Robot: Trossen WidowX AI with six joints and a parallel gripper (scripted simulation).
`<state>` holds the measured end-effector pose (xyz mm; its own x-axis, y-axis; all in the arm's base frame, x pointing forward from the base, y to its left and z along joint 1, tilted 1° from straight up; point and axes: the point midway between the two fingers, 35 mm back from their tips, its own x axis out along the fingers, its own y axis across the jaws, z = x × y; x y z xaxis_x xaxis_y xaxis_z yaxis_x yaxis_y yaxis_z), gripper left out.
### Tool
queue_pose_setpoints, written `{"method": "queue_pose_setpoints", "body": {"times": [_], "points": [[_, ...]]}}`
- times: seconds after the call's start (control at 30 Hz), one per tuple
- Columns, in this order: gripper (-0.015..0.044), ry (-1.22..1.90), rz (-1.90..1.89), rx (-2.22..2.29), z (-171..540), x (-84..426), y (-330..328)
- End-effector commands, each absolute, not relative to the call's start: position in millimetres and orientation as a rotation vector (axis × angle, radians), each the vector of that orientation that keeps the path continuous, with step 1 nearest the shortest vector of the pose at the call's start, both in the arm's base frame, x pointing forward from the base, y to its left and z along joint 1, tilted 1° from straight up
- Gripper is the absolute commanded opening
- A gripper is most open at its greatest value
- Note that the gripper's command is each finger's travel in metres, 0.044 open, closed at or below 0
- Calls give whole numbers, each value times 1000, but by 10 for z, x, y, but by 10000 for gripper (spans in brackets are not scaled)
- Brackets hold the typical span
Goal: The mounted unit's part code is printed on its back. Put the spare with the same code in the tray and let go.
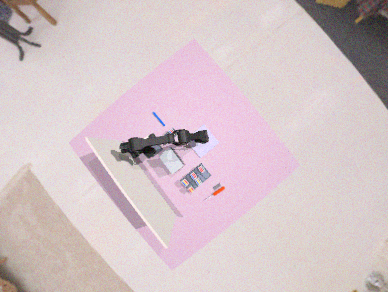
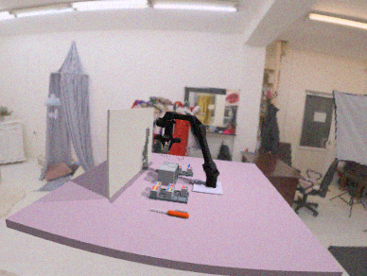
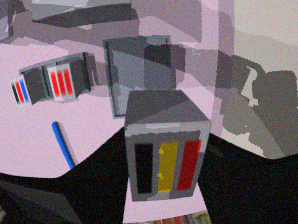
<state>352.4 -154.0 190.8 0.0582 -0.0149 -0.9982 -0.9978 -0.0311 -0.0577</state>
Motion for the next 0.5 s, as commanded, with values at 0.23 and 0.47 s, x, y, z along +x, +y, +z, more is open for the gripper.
{"method": "queue_pose_setpoints", "body": {"times": [0.23,0.47], "points": [[0,1166,1191,-1270,1813,3535,-1549],[0,1167,1192,-1269,1764,3545,-1553]]}}
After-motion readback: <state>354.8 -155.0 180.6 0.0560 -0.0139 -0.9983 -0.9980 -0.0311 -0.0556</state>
